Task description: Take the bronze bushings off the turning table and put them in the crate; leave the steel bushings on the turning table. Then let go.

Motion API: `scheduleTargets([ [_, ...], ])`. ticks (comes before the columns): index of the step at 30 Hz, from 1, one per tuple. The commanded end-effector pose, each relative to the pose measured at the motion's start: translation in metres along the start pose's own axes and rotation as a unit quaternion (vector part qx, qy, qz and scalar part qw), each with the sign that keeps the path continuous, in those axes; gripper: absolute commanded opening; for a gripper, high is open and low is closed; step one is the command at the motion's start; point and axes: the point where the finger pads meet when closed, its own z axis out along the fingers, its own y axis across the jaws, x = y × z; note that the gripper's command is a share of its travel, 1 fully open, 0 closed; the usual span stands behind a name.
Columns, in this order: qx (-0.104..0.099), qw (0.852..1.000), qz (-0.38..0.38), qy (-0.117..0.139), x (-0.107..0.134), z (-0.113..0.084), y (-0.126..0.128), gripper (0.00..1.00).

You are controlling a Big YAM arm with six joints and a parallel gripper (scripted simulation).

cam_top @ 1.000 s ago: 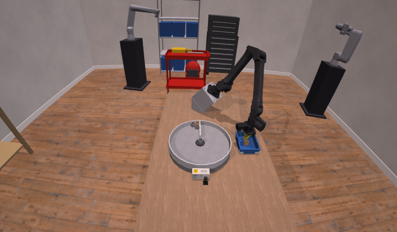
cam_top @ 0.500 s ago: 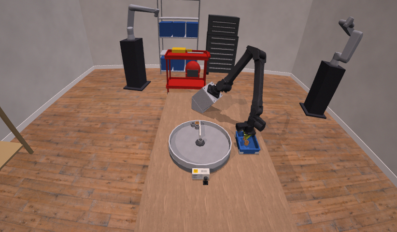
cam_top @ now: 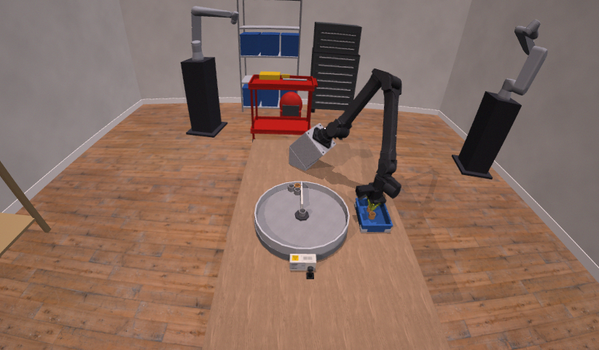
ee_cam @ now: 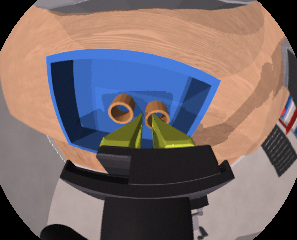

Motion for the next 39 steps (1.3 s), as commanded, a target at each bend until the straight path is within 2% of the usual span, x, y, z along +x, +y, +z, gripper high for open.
scheduleTargets([
  [1, -0.014, 1.0, -0.005, 0.005, 0.011, -0.002, 0.015, 0.13],
  [25, -0.014, 1.0, -0.005, 0.005, 0.011, -0.003, 0.016, 0.13],
  [31, -0.024, 1.0, -0.006, 0.003, 0.006, -0.023, 0.021, 0.13],
  [36, -0.025, 1.0, -0.007, 0.004, 0.006, -0.032, 0.022, 0.13],
  [39, -0.025, 1.0, -0.007, 0.004, 0.007, -0.044, 0.022, 0.13],
])
